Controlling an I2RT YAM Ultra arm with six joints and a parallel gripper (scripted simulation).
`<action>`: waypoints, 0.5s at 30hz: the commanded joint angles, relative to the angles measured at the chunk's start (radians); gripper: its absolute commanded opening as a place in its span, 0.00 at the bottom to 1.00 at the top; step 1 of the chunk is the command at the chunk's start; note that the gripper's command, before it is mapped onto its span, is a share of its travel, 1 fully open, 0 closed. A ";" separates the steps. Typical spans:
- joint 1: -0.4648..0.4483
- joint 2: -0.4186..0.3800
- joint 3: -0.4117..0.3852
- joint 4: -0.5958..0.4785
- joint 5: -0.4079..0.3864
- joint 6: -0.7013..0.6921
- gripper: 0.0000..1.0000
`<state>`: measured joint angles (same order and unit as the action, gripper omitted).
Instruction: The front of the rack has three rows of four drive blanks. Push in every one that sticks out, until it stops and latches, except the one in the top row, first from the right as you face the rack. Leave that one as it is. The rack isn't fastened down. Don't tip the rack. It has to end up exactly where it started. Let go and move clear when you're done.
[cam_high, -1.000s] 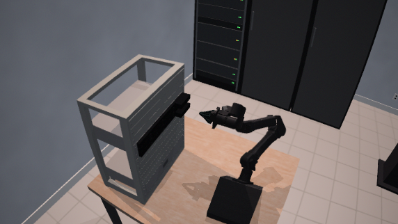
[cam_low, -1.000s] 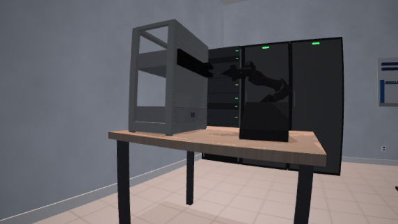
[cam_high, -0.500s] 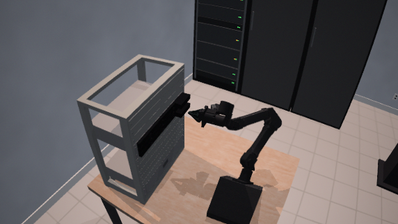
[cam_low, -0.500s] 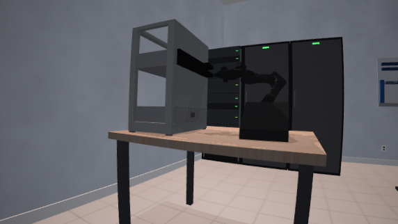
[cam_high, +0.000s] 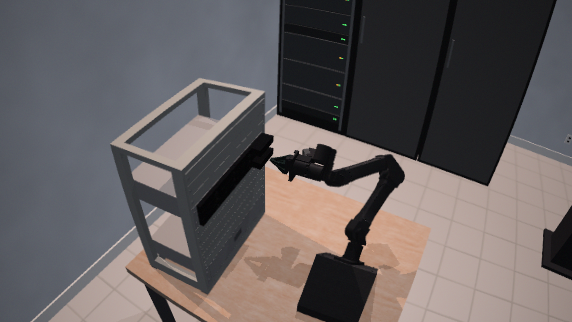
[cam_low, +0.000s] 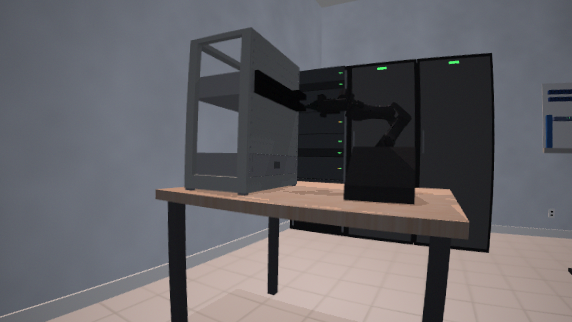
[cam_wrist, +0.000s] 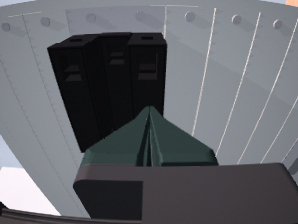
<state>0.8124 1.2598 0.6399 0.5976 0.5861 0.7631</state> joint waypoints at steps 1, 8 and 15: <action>0.005 -0.004 0.013 -0.008 -0.015 -0.012 0.00; 0.023 0.038 0.031 0.019 0.001 -0.011 0.00; 0.022 0.011 0.023 0.015 -0.002 -0.011 0.00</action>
<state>0.8124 1.2842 0.6464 0.6140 0.5880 0.7631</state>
